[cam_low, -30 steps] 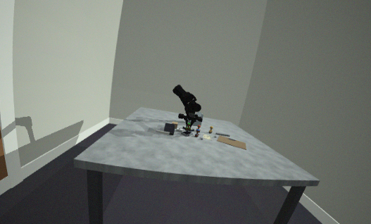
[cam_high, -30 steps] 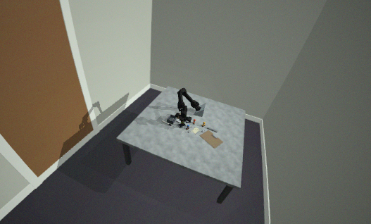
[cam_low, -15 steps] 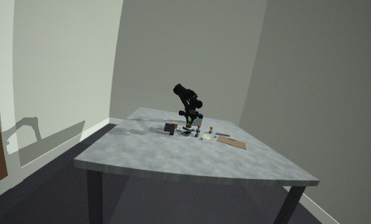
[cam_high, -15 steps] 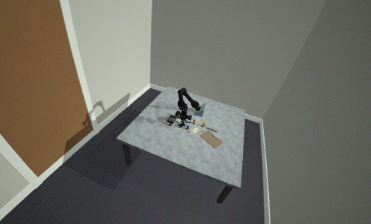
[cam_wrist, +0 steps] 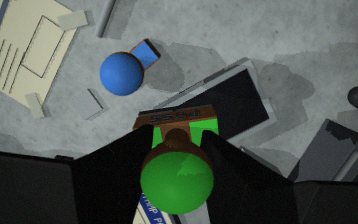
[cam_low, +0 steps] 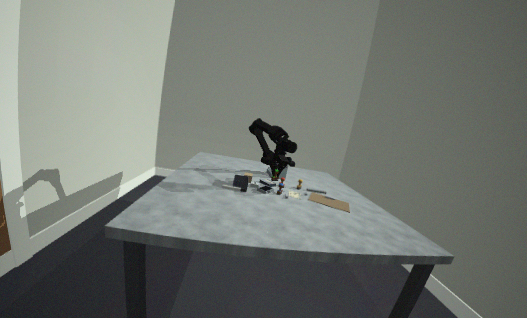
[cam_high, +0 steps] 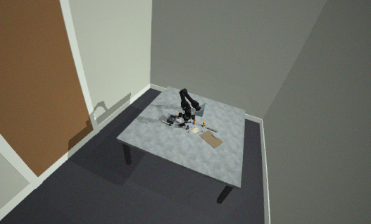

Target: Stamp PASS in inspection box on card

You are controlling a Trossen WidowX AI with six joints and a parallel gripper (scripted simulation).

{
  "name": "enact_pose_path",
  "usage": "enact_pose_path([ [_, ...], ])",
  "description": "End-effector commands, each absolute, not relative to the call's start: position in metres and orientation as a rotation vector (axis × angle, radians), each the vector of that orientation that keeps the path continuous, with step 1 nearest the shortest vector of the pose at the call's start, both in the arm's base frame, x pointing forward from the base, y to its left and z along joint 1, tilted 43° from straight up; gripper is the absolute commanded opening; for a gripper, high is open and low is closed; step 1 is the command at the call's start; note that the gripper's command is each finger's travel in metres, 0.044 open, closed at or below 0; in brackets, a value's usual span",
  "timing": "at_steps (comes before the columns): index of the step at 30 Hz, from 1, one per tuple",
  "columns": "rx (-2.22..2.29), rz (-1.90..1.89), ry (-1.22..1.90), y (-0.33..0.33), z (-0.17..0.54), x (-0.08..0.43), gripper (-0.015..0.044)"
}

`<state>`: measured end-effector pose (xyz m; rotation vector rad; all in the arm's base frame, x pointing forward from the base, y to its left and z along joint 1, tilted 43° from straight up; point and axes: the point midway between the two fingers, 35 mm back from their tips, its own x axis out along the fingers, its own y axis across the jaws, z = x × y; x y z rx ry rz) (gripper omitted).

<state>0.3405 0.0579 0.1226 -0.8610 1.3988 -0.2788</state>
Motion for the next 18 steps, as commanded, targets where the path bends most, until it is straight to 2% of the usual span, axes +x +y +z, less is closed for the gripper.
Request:
enact_pose_path([
  [1,-0.976,-0.174,1.44,0.075,0.106,0.341,0.0],
  [18,-1.447,0.265,1.527,0.142,0.044,0.328,0.0],
])
